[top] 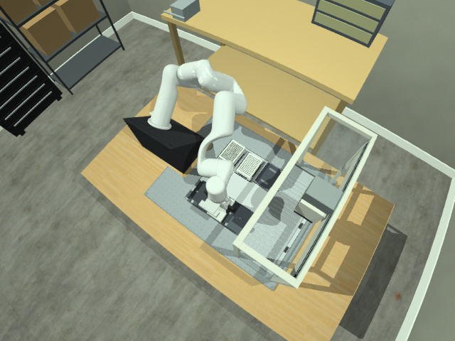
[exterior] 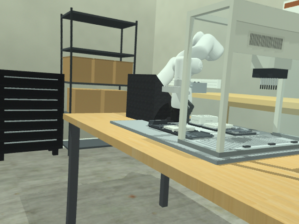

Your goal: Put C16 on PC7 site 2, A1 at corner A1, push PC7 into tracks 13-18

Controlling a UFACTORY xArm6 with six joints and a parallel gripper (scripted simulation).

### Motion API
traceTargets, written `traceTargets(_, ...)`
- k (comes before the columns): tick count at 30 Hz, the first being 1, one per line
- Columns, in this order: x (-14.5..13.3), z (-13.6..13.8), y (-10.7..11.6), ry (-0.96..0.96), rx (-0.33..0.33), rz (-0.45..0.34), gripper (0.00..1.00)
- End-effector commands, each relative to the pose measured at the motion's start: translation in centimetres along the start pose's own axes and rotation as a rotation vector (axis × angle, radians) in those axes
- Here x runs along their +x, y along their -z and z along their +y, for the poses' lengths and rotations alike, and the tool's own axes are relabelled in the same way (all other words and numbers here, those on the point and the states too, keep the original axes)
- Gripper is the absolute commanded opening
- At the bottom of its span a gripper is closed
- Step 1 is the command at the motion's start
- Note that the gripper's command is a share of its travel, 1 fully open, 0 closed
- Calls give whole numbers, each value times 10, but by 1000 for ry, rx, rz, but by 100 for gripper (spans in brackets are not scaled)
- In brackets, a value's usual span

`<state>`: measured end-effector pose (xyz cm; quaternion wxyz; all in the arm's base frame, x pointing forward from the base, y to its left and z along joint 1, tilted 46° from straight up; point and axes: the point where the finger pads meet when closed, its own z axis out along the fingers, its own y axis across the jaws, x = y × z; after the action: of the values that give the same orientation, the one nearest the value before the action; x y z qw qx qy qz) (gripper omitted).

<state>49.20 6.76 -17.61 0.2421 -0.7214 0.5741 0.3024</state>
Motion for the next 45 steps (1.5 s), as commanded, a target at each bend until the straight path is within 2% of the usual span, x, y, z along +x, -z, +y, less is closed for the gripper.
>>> traceTargets(1,0,-2,10,1,4,2,100)
traceTargets(45,0,-1,73,1,4,2,100)
